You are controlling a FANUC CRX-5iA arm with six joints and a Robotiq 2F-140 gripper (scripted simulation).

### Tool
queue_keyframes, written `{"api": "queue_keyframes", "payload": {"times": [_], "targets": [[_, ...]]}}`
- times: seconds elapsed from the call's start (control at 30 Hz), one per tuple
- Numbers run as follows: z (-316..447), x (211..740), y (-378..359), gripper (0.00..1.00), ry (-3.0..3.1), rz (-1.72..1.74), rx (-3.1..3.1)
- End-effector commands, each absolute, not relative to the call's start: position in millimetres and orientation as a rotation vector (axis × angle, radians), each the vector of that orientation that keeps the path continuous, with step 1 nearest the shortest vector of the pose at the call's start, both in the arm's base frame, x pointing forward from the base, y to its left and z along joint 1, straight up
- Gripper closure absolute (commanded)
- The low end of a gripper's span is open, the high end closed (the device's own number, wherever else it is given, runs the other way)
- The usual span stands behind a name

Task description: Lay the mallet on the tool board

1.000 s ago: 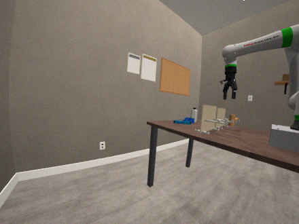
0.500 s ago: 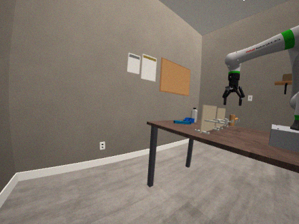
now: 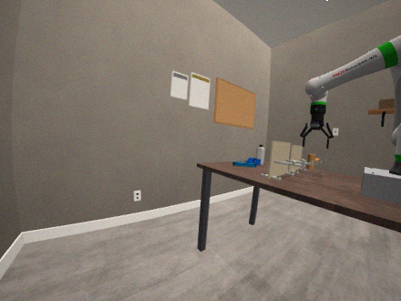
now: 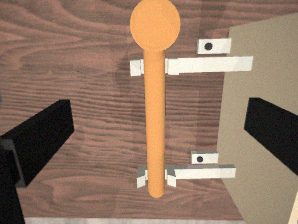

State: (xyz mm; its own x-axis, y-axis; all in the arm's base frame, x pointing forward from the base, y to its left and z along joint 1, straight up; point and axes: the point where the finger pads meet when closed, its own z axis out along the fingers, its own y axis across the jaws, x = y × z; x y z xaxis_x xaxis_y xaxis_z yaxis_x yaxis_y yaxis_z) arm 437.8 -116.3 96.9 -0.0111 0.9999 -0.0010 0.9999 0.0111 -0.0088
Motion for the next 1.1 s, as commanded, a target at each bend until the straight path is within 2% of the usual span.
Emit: {"api": "queue_keyframes", "payload": {"times": [0.0,0.23,0.5,0.93,0.97,1.07], "targets": [[96.0,437.4,-117.5,0.00,-2.248,0.007,-2.187],[88.1,437.6,-117.6,0.00,-2.249,0.007,-2.186],[-1.5,436.7,-117.8,0.00,-2.250,0.007,-2.186],[-4.1,436.6,-117.8,0.00,-2.250,0.007,-2.186],[-4.1,436.6,-117.8,0.90,-2.250,0.007,-2.186],[-4.1,436.6,-117.8,0.90,-2.250,0.007,-2.186]]}}
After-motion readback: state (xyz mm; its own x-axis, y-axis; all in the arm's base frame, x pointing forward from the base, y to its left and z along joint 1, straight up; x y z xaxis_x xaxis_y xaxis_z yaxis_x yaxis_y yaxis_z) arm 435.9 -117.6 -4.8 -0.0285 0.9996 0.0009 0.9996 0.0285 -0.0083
